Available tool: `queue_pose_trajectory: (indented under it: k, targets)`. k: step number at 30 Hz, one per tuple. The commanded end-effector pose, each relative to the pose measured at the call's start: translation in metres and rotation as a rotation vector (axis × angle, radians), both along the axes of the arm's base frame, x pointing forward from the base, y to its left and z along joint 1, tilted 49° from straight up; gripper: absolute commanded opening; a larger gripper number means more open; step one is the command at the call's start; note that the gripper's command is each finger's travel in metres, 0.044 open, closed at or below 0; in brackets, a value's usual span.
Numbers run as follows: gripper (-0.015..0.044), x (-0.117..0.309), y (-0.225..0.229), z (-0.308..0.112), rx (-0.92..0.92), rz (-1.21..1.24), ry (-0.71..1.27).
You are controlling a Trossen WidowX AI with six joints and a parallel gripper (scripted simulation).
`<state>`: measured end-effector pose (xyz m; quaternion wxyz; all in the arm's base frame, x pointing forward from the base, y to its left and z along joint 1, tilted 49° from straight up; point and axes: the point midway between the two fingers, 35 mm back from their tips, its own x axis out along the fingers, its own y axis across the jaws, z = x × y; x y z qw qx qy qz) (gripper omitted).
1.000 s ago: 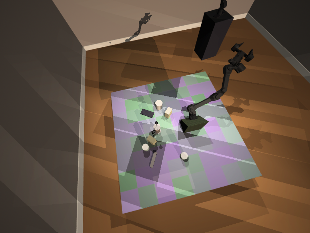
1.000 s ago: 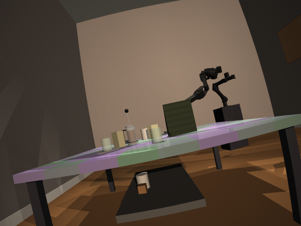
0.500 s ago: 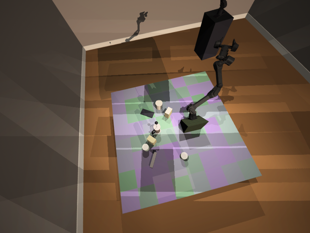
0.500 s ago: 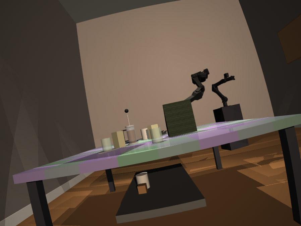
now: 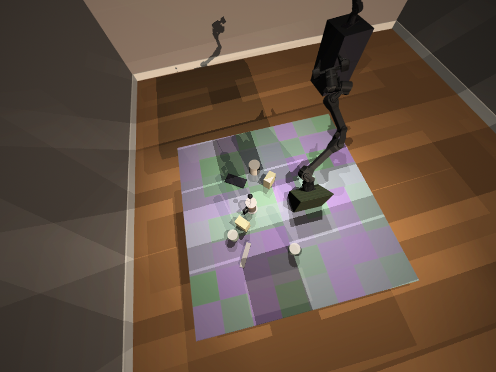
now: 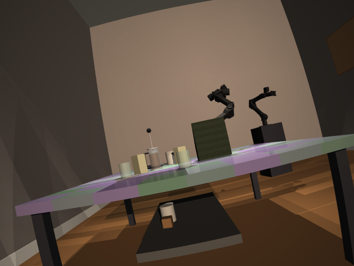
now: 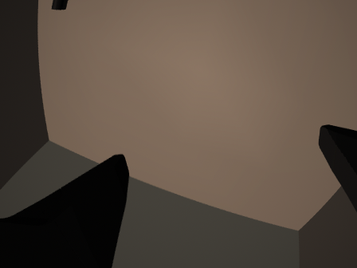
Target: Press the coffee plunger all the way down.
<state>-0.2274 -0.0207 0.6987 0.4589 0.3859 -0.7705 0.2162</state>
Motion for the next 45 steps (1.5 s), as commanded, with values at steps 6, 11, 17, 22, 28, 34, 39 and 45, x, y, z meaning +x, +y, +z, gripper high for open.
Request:
queue_pose_trajectory:
  k: [6, 11, 17, 22, 28, 34, 39, 45]
  targets:
    - [0.0440, 0.078, -0.026, 0.012, 0.047, -0.003, 0.202]
    - [0.0440, 0.116, -0.033, 0.015, 0.046, 0.007, 0.293]
    - [0.0440, 0.161, -0.040, 0.013, 0.055, 0.027, 0.398]
    - [0.0440, 0.187, -0.044, 0.011, 0.063, 0.032, 0.462]
    - [0.0440, 0.257, -0.052, -0.002, 0.098, 0.014, 0.652]
    - [0.0440, 0.300, -0.051, -0.012, 0.092, 0.004, 0.770]
    - [0.0440, 0.341, -0.048, -0.027, 0.091, 0.000, 0.884]
    - [0.0440, 0.373, -0.043, -0.040, 0.075, -0.005, 0.977]
